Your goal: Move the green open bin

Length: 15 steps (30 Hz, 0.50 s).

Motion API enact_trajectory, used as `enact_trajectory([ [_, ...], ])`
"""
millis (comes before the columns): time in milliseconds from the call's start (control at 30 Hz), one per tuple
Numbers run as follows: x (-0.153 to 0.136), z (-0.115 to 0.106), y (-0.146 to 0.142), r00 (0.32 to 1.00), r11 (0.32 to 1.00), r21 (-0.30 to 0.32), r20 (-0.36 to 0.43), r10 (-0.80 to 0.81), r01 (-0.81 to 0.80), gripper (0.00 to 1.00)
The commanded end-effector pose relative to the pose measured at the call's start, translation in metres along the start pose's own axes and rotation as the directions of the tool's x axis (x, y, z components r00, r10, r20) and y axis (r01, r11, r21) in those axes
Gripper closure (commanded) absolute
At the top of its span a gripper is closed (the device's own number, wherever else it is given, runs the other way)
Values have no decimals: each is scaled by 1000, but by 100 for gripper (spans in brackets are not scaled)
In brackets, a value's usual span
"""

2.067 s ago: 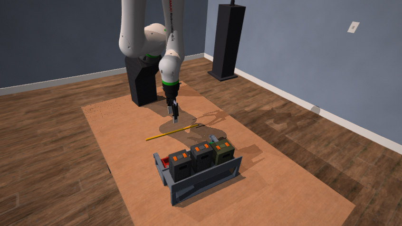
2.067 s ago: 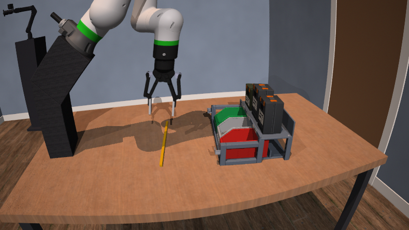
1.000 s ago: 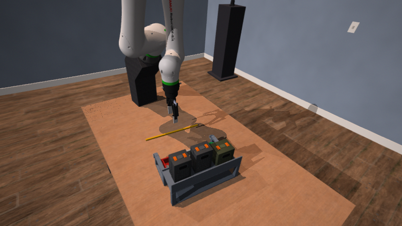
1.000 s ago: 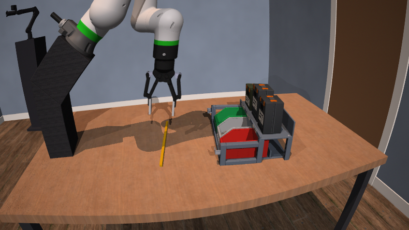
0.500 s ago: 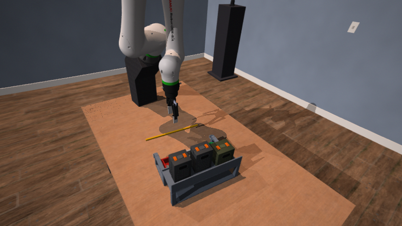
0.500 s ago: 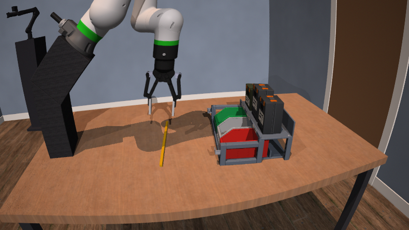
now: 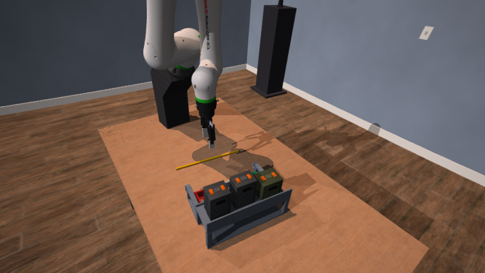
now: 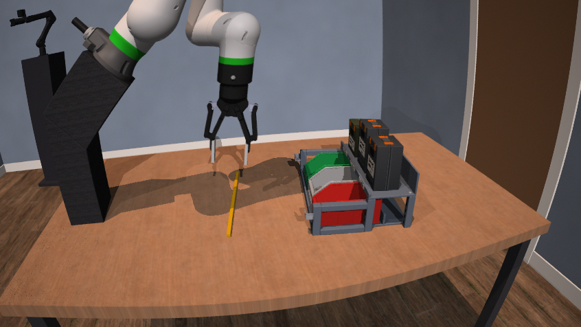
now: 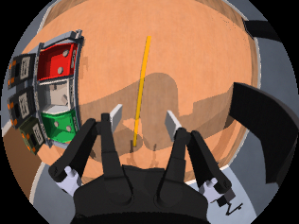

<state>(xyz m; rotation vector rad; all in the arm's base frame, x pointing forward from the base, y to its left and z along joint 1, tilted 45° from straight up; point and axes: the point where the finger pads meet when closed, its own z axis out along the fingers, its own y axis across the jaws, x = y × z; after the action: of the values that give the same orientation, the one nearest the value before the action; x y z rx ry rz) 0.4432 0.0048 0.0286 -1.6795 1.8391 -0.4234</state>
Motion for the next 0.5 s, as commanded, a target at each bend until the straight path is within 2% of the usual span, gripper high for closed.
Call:
enact_trajectory([
  [0,0,1,1,998,997,80,-57,2,2,43],
  [33,-1,1,1,997,995,100,-71,4,4,43],
  [433,-1,1,1,997,995,100,-71,4,4,43],
  [467,0,0,0,1000,1000,20,-14,0,0,43],
])
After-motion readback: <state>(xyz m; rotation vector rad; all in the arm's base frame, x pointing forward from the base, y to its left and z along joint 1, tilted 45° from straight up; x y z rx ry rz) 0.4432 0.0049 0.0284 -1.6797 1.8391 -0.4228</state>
